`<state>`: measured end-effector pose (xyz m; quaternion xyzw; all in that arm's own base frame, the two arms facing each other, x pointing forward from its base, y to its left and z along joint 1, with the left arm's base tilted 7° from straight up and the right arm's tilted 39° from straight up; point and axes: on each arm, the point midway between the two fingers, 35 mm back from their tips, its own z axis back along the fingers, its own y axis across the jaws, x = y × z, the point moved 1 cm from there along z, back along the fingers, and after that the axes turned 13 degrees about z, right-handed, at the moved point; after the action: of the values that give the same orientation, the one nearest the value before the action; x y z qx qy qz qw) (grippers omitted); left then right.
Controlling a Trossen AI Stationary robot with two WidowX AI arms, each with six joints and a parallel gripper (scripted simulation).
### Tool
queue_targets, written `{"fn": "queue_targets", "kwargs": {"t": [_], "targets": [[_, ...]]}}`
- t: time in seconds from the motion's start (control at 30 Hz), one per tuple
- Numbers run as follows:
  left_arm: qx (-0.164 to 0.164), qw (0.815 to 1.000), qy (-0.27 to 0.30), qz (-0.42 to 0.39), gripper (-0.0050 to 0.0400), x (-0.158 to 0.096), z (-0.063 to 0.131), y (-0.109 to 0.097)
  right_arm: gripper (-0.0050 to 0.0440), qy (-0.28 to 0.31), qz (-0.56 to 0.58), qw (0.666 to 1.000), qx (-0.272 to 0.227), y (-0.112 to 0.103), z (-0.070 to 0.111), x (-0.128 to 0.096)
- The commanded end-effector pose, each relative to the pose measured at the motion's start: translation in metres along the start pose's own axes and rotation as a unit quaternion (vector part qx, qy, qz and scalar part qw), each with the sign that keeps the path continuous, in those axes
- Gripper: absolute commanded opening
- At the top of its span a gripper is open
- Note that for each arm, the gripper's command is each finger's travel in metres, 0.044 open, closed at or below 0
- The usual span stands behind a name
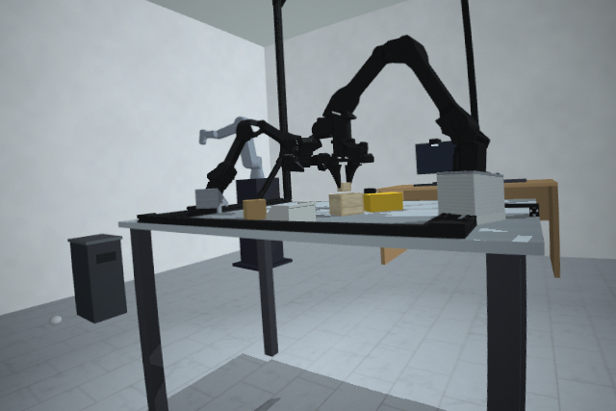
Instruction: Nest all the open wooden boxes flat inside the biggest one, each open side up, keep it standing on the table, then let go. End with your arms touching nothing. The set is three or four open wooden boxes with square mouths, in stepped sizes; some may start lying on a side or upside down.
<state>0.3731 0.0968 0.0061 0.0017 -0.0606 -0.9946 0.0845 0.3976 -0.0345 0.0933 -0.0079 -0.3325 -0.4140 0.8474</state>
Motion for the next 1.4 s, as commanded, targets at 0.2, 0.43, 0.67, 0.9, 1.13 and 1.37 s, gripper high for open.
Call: {"fn": "queue_targets", "kwargs": {"t": [0.2,0.43,0.67,0.9,1.13,1.37], "targets": [[0.004,1.0,-0.008,0.002,0.0,0.0042,-0.0089,0.0008,0.04,-0.002,-0.002,1.0,0.0,0.0004,0.0004,0.0009],[0.004,1.0,-0.008,0.002,0.0,0.0081,-0.01,0.0018,0.04,-0.002,-0.002,1.0,0.0,0.0004,0.0004,0.0009],[0.004,1.0,-0.008,0.002,0.0,0.0074,-0.0129,0.0025,0.04,-0.002,-0.002,1.0,0.0,0.0004,0.0004,0.0009],[0.004,1.0,-0.008,0.002,0.0,0.005,-0.014,0.0025,0.04,-0.002,-0.002,1.0,0.0,0.0004,0.0004,0.0009],[0.004,1.0,-0.008,0.002,0.0,0.0018,-0.0141,0.0018,0.04,-0.002,-0.002,1.0,0.0,0.0004,0.0004,0.0009],[0.004,1.0,-0.008,0.002,0.0,0.0013,-0.0141,0.0015,0.04,-0.002,-0.002,1.0,0.0,0.0004,0.0004,0.0009]]}}
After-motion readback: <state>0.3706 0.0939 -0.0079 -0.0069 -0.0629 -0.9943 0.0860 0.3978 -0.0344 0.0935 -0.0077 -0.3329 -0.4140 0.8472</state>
